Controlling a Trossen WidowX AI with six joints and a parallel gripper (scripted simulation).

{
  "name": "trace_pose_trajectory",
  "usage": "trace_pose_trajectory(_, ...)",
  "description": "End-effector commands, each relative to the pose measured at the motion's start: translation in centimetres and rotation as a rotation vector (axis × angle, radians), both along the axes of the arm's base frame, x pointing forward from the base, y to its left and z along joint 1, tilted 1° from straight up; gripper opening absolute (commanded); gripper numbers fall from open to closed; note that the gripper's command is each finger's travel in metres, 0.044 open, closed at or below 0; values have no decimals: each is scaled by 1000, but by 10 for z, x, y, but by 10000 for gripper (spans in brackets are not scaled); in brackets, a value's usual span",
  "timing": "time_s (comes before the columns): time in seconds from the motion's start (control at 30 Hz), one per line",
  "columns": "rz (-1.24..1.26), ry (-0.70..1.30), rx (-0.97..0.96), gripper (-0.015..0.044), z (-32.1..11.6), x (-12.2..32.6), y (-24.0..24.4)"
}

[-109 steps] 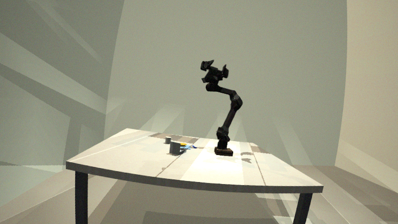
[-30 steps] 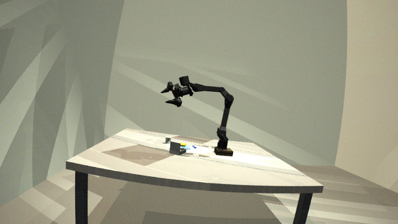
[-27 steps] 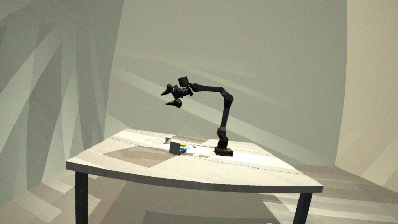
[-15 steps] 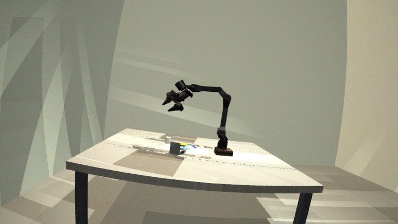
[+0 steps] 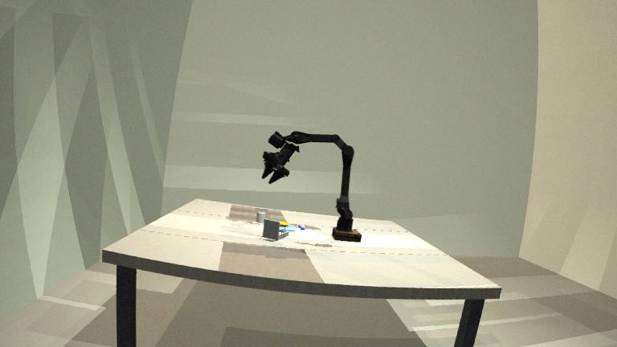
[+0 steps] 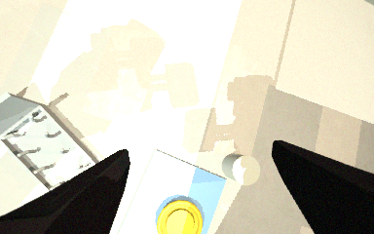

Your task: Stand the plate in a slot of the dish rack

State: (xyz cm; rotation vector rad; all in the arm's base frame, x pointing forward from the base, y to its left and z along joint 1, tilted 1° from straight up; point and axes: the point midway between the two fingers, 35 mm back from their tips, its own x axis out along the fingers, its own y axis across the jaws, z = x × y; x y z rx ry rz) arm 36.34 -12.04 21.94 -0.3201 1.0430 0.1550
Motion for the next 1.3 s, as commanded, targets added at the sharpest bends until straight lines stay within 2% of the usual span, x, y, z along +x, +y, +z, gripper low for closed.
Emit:
trace_pose_trajectory(0.0,-87,93,30,400,-11,-15,-8)
trace_pose_trajectory(0.53,-441,478,120,400,-38,-90,-31)
trace_pose_trajectory(0.73,-455,493,122,400,-41,-93,-32)
trace_pose_trajectory(1.0,-455,493,121,400,-143,-90,-49)
trace_pose_trajectory(1.27,-455,494,121,400,-153,-94,-46)
